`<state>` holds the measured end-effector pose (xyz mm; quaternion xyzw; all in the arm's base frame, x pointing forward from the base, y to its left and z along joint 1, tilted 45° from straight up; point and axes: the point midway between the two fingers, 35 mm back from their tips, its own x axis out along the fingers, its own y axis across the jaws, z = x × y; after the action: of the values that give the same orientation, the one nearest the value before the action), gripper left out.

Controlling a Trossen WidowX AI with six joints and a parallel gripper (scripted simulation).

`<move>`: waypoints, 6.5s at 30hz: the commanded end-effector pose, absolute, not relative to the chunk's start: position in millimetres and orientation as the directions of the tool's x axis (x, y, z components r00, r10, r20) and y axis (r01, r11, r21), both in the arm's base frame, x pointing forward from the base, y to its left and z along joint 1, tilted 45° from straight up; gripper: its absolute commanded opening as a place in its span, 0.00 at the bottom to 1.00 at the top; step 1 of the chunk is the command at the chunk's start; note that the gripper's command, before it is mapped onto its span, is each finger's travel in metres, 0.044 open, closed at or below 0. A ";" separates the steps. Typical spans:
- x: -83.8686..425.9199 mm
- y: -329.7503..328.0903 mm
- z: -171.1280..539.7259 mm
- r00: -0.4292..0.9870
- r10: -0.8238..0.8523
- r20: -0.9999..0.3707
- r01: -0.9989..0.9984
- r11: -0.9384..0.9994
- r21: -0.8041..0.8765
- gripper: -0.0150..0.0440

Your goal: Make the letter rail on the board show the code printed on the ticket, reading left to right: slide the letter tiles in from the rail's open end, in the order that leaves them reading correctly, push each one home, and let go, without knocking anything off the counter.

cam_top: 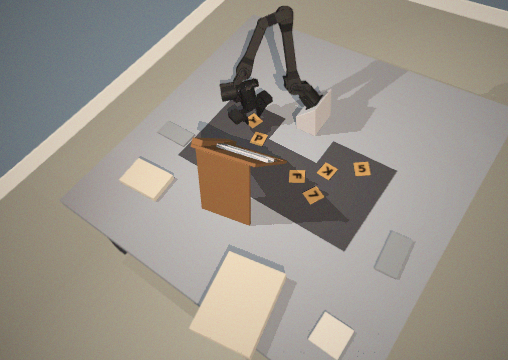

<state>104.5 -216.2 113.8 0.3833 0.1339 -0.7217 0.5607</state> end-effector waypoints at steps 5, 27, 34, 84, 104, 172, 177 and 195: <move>104.7 -213.4 117.2 -0.077 -0.711 -0.699 0.909 -0.338 0.243 0.25; 105.2 -206.3 120.7 -0.077 -0.710 -0.700 0.909 -0.338 0.243 0.25; 118.3 -201.9 116.7 -0.037 -0.706 -0.707 0.927 -0.288 0.239 0.25; 262.8 -56.9 91.6 0.460 -0.468 -0.755 0.870 0.409 0.276 0.25; 282.1 12.1 68.5 0.544 -0.358 -0.758 0.685 0.712 0.155 0.25; 321.5 98.4 -23.2 0.731 -0.432 -0.528 -0.073 0.720 -0.690 0.25; 321.6 97.9 -23.9 0.731 -0.432 -0.528 -0.073 0.720 -0.690 0.25; 321.3 97.6 -24.7 0.731 -0.432 -0.528 -0.072 0.720 -0.690 0.25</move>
<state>322.6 98.2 -23.0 -0.3571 0.3489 -0.1071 0.8598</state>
